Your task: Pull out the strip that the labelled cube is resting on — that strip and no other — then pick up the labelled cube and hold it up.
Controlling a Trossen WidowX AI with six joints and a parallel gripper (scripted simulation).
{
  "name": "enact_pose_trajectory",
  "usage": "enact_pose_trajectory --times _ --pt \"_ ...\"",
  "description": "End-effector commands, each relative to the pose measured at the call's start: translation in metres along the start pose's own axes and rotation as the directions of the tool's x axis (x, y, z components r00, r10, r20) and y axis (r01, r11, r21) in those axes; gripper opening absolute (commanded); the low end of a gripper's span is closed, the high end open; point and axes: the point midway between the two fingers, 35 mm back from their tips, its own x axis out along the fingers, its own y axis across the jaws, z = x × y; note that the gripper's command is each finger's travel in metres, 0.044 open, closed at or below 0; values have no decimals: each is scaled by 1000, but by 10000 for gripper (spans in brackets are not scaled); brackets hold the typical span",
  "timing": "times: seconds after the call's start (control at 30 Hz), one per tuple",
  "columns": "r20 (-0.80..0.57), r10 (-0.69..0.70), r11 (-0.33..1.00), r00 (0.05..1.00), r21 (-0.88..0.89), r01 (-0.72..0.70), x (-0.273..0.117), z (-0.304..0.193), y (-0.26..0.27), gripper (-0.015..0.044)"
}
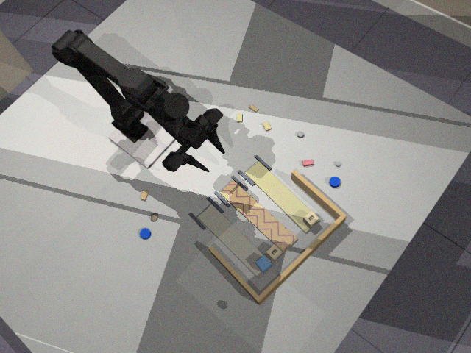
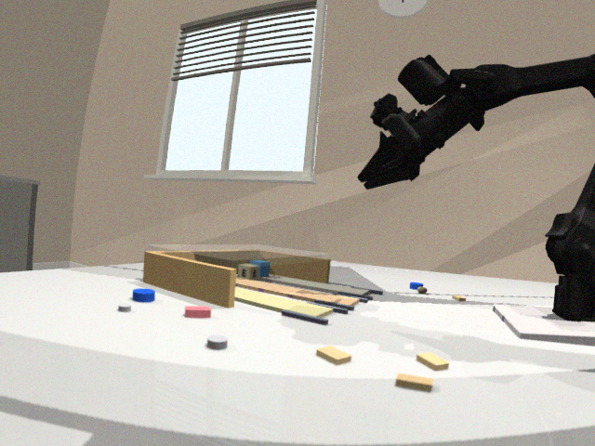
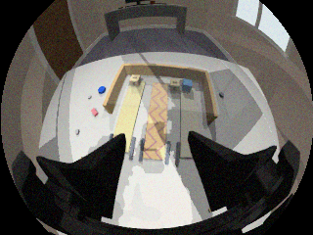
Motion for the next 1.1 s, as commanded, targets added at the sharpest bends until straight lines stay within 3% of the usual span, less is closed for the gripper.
enact_pose_trajectory --times 0.0,0.27,0.57,1.07 --pt "-149 23 999 989 46 -16 23 5 15 190" --pt "-464 27 993 886 114 30 73 -1 49 0" --pt "-731 -28 983 682 104 151 120 -31 90 0" --pt "-735 -30 983 677 103 154 132 -42 92 0"
